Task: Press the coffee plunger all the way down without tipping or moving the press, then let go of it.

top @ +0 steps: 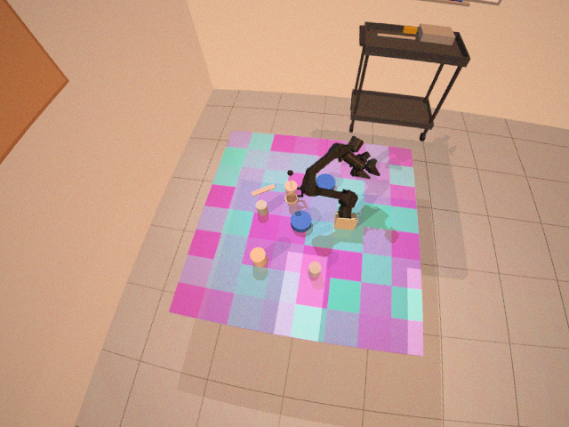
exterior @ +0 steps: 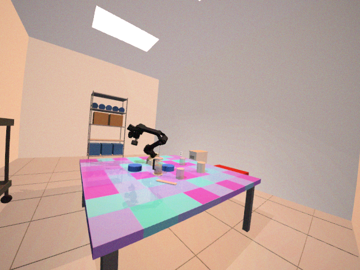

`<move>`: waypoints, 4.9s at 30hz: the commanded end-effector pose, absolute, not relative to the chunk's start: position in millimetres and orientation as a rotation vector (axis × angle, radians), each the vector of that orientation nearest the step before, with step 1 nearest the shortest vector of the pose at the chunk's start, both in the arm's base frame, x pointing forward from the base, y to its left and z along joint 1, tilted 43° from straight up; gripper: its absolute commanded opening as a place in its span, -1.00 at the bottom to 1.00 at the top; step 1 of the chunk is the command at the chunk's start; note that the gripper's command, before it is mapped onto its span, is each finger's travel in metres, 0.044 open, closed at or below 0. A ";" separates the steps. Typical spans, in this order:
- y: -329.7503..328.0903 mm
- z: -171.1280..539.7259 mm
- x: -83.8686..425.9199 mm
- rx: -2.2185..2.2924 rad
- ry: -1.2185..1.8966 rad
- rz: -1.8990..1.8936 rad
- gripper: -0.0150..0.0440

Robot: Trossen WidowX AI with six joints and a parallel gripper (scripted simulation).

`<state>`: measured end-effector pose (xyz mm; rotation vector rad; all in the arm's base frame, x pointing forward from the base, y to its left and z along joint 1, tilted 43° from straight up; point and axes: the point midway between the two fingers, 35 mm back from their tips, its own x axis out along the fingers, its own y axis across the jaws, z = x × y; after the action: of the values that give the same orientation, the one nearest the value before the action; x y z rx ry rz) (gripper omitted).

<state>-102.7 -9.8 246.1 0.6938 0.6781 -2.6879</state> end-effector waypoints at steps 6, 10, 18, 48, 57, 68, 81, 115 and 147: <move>-14.9 246.5 -104.6 0.693 0.678 -2.647 1.00; -26.2 249.1 -107.0 0.671 0.678 -2.569 1.00; -72.5 254.0 -108.4 0.583 0.731 -2.305 1.00; -196.0 272.2 56.1 0.117 0.809 -1.530 1.00; -169.8 278.1 145.8 -0.041 0.747 -1.272 1.00; -82.3 283.5 231.8 -0.224 0.616 -0.950 1.00; 20.9 276.9 270.3 -0.154 0.516 -0.623 1.00; 58.1 228.1 260.1 -0.613 0.326 -0.566 1.00; 34.5 224.3 291.6 -0.612 0.322 -0.567 0.64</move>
<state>291.0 35.4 226.0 -0.6036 0.3188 -0.5701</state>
